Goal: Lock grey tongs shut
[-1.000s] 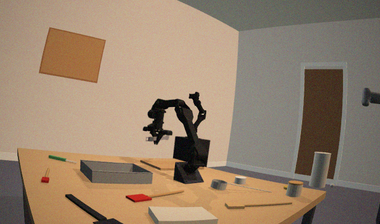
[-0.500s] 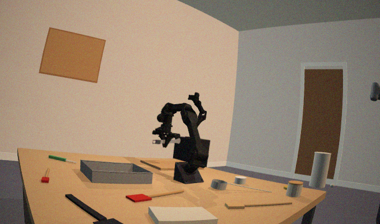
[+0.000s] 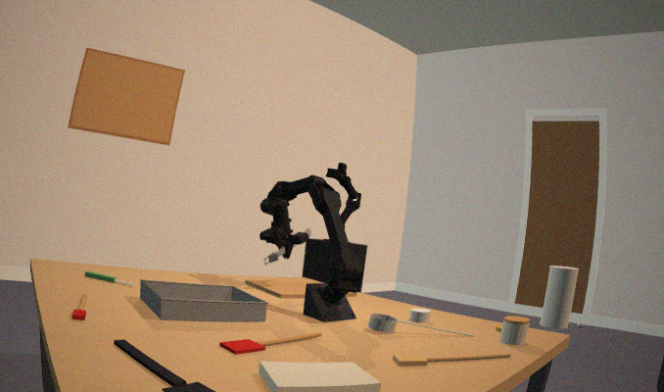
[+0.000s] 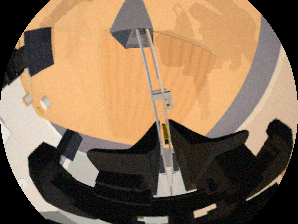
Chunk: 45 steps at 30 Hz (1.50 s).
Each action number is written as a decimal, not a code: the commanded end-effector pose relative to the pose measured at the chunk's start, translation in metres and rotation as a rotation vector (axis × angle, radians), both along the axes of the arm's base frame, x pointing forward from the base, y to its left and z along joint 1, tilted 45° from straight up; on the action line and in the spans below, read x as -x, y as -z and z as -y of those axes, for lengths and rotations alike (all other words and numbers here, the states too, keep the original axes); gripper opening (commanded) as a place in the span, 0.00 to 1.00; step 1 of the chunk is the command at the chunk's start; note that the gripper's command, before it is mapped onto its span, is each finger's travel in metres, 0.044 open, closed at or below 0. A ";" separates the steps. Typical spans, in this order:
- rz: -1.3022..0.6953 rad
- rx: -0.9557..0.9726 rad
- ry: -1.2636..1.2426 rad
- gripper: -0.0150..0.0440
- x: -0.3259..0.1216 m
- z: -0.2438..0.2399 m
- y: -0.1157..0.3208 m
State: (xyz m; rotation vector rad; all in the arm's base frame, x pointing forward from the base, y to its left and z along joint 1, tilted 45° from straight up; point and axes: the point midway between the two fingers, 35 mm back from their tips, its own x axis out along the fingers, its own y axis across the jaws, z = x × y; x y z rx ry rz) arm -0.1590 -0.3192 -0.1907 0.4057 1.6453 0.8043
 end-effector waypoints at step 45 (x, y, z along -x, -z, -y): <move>-0.635 0.175 -0.584 0.00 -0.029 0.014 -0.035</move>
